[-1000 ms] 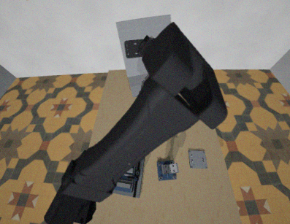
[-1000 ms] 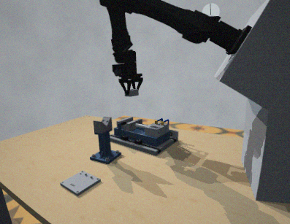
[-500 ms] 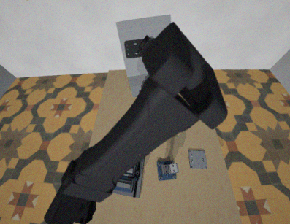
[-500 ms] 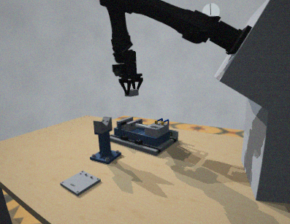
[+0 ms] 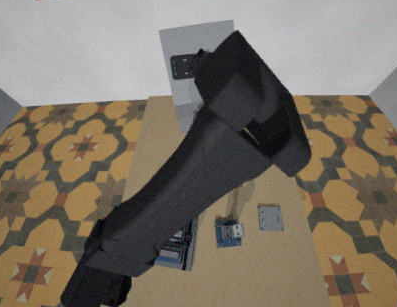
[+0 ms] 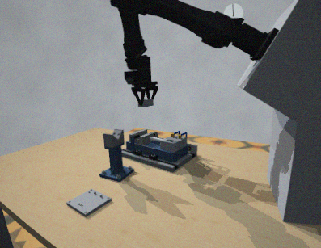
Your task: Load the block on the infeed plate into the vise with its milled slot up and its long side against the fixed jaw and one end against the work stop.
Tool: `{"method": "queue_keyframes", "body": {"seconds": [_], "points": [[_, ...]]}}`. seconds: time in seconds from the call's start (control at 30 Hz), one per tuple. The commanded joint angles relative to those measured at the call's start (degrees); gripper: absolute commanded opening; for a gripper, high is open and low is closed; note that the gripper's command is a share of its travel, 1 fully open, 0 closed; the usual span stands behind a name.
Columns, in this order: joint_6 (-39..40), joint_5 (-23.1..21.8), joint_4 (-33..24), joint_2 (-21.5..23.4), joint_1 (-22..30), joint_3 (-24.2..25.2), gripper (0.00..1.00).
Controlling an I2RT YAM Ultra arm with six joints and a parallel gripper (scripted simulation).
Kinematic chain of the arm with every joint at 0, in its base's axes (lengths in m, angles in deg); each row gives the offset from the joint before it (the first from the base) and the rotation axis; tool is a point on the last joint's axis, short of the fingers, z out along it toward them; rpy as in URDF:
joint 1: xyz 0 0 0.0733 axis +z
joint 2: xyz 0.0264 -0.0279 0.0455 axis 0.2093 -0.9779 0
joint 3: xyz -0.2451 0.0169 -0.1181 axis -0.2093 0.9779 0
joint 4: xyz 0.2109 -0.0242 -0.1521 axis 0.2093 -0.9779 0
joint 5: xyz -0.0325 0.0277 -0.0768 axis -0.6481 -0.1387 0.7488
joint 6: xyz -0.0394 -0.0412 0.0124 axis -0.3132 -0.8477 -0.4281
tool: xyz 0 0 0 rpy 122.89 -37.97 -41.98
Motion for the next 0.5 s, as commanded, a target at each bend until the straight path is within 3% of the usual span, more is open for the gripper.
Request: {"method": "queue_keyframes", "body": {"seconds": [0.0, 0.47], "points": [[0.5, -0.5, -0.2, 0.1, -1.6, -2.2, 0.0], [1.1, 0.6, 1.7, -1.2, -1.0, -2.3, 0.0]]}}
